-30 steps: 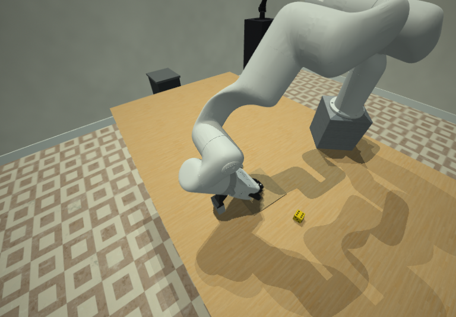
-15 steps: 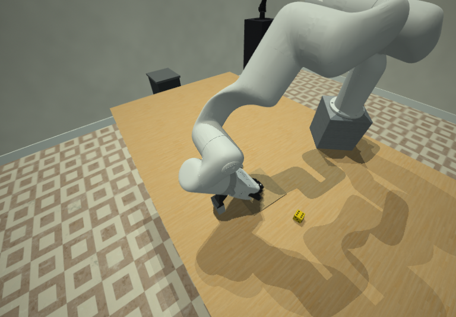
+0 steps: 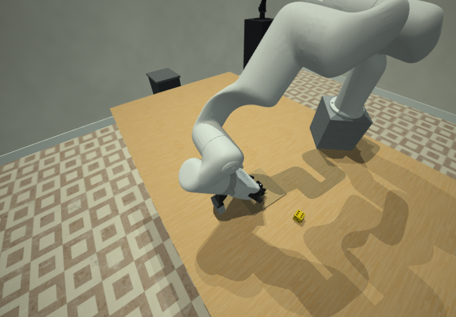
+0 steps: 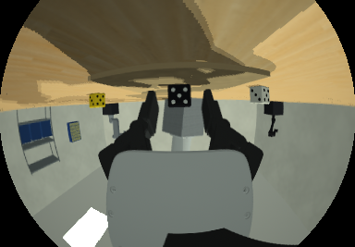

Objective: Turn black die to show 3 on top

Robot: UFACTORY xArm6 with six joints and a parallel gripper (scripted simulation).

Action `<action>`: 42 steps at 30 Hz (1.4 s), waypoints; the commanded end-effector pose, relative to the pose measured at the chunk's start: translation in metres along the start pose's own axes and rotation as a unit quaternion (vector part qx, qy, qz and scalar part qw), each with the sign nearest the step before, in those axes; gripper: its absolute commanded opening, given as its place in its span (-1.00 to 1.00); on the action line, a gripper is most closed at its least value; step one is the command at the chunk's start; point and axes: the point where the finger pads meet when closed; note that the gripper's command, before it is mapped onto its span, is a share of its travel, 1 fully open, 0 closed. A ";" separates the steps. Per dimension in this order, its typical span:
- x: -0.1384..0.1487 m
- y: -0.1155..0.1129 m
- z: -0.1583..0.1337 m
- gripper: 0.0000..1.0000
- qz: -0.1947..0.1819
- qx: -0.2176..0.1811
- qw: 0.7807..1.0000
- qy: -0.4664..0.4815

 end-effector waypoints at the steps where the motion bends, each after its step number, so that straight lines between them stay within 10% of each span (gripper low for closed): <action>1: 0.000 -0.002 0.000 0.25 0.000 0.002 1.000 0.000; 42: 0.002 -0.045 -0.043 0.25 0.000 0.002 1.000 0.000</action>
Point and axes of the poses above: the point where the finger pads meet when closed, its own y axis out along the fingers, its own x axis across the jaws, z = x × y, and after that the axes turned 3 degrees about y, right-handed
